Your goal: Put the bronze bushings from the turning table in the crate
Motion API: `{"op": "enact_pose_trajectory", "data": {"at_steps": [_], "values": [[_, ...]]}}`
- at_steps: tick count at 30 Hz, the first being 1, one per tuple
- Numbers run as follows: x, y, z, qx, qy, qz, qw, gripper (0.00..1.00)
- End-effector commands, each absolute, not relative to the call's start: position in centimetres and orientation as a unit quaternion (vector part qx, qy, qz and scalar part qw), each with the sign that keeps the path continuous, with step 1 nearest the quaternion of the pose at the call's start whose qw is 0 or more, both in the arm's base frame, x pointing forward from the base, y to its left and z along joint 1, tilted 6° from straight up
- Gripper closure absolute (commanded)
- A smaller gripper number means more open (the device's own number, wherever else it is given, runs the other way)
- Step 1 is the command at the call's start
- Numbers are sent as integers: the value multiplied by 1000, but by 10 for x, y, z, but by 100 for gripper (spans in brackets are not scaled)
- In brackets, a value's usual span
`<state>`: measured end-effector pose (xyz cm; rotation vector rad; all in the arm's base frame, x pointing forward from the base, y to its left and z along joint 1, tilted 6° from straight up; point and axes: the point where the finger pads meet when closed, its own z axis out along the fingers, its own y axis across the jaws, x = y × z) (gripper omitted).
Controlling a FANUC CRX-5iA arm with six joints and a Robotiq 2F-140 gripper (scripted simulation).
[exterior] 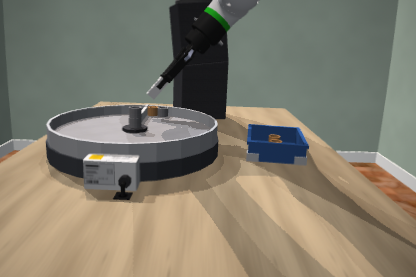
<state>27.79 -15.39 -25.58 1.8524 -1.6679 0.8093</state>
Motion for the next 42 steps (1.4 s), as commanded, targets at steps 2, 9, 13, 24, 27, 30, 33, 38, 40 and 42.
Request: {"op": "enact_pose_trajectory", "data": {"at_steps": [2, 9, 13, 24, 27, 30, 33, 38, 40, 42], "values": [[278, -155, -263, 683, -615, 299, 257, 94], [278, -156, -274, 683, -615, 299, 257, 94], [278, -156, -276, 683, -615, 299, 257, 94], [278, -156, -278, 683, -615, 299, 257, 94], [278, -156, -278, 683, -615, 299, 257, 94], [278, -156, -278, 683, -615, 299, 257, 94], [278, -156, -278, 683, -615, 299, 257, 94], [278, -156, -278, 683, -615, 299, 257, 94], [278, -156, -278, 683, -615, 299, 257, 94], [278, -156, -278, 683, -615, 299, 257, 94]]}}
